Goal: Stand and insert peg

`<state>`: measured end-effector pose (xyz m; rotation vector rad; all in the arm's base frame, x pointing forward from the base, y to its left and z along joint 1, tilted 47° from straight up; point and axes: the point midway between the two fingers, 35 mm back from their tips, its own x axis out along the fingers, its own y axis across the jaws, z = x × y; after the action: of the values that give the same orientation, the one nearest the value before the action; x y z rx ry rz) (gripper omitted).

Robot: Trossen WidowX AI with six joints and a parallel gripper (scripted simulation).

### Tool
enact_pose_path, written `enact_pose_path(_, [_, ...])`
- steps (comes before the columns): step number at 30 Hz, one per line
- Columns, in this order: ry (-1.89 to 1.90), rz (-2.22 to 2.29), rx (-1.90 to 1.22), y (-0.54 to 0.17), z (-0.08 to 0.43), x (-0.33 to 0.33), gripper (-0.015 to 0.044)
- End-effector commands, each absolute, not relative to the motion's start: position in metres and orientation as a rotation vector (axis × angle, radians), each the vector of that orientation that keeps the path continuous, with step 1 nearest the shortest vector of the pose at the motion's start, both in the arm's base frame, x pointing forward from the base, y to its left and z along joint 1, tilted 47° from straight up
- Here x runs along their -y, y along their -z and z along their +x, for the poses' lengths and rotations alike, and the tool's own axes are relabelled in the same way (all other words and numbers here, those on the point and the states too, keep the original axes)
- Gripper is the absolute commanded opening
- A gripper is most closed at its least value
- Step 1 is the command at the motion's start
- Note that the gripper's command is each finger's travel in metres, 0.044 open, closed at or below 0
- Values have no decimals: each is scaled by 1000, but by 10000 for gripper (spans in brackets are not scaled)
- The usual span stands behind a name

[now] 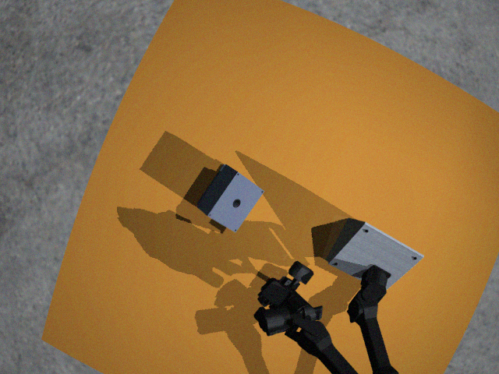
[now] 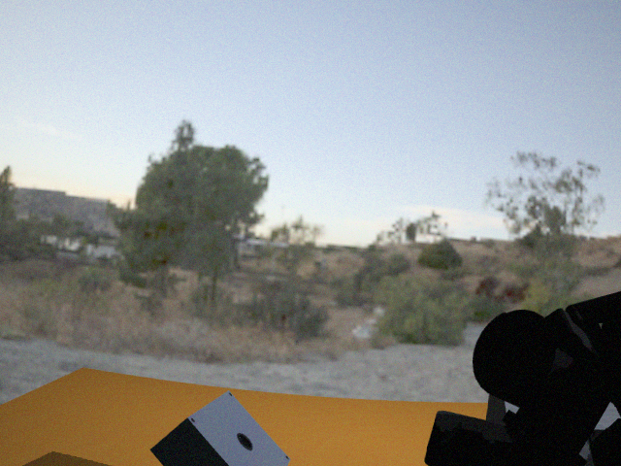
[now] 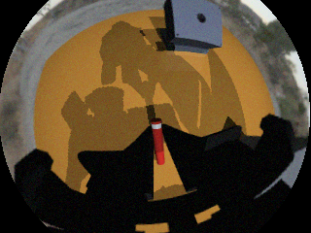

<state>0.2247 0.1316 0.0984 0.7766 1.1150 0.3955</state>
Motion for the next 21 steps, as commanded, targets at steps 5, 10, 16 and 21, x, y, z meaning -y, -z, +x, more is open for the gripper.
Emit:
enact_pose_path(5, [-366,787,-1041,-102,220,-129,49])
enact_pose_path(10, [-347,792,-1000,-103,217,-128,49])
enact_pose_path(16, [-325,797,-951,-105,213,-127,49])
enact_pose_path(21, [-306,802,-911,-106,210,-126,49])
